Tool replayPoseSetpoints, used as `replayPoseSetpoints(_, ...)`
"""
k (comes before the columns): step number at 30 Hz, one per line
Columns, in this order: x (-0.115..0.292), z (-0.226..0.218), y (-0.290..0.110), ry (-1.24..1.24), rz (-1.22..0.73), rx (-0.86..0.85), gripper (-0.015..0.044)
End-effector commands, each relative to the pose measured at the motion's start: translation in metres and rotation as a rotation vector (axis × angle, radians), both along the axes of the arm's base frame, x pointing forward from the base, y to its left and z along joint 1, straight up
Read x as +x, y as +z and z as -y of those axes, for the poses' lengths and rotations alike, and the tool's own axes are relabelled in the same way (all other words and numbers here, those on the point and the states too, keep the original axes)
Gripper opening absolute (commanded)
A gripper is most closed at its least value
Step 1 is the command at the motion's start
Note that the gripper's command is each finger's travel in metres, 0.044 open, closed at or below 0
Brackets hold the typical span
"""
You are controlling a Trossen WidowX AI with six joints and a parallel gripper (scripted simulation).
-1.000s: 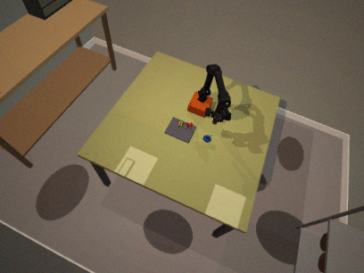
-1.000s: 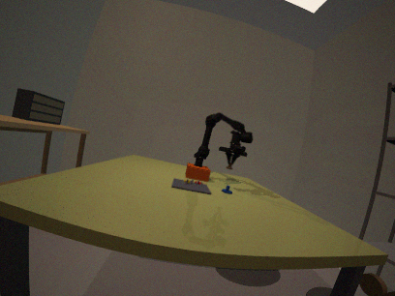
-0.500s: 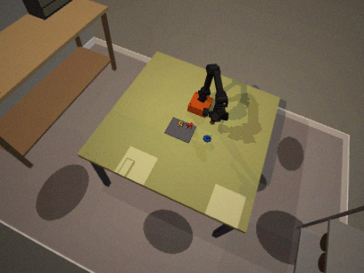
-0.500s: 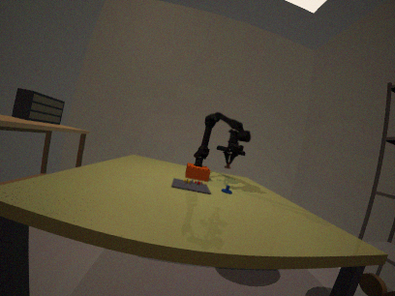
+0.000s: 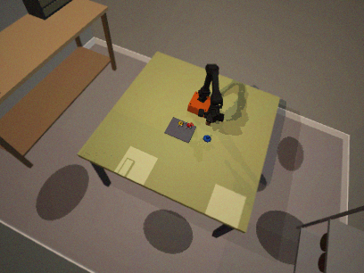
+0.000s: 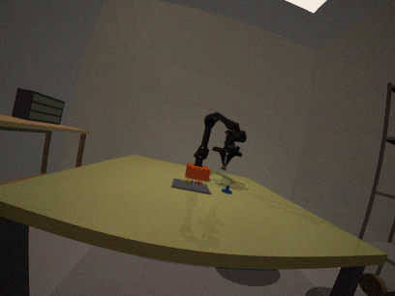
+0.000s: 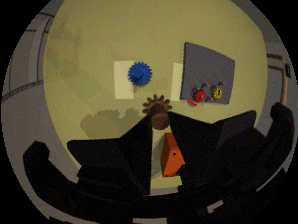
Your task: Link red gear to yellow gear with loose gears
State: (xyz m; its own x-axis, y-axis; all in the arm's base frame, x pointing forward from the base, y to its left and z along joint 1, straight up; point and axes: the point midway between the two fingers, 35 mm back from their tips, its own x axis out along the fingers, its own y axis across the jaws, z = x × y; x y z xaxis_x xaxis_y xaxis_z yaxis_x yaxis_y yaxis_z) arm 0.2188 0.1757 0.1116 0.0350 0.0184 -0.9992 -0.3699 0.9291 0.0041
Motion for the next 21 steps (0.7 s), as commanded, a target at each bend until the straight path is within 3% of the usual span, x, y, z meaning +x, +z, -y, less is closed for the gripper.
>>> replayPoseSetpoints(1, 0.005, 0.008, -0.004, 0.0, 0.002, 0.002, 0.0)
replayPoseSetpoints(21, 0.024, 0.045, -0.019, 0.002, 0.003, -0.004, 0.0)
